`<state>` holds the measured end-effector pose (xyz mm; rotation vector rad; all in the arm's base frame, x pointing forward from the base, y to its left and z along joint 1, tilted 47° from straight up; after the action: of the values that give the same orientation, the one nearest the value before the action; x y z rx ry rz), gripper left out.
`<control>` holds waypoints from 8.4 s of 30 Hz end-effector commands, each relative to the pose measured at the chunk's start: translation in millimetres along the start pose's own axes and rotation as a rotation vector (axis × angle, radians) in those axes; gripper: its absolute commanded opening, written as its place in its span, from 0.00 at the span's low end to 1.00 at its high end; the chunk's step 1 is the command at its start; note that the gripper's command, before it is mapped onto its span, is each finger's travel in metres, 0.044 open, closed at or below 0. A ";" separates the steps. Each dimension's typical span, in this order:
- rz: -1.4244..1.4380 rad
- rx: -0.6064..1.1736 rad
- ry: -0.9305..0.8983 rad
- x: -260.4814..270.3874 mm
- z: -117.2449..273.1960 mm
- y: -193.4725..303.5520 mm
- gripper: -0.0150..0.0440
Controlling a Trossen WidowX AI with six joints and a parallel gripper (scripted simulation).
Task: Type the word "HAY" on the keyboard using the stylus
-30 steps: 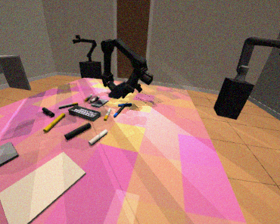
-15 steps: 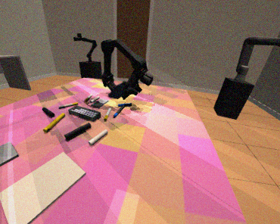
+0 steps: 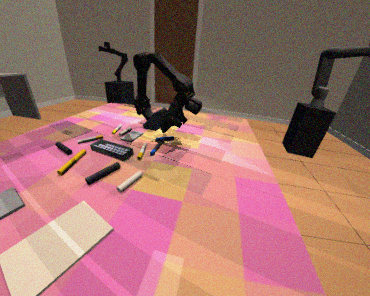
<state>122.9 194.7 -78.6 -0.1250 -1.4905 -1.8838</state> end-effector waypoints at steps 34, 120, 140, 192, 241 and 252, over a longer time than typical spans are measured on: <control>0.012 0.010 -0.003 1.0 -17.0 -9.0 0.51; 0.023 0.010 0.003 3.7 12.3 11.1 0.51; -0.693 0.008 0.008 4.9 10.3 11.6 0.51; -3.116 -0.006 0.016 3.7 -0.5 7.7 0.51; -3.116 -0.006 0.017 4.4 -18.6 -2.5 0.51; -3.116 -0.006 0.017 4.2 -22.2 -4.2 0.51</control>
<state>125.5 177.6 -85.7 -1.2721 0.1115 0.8113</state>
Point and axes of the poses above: the point midway between the two fingers, 35 mm back from their tips, its own z axis back along the fingers, its own x axis across the jaws, y = z × x, the point moved 6 cm from there along z, back along the fingers, and after that the axes turned 4 degrees about z, right-handed, at the moved point
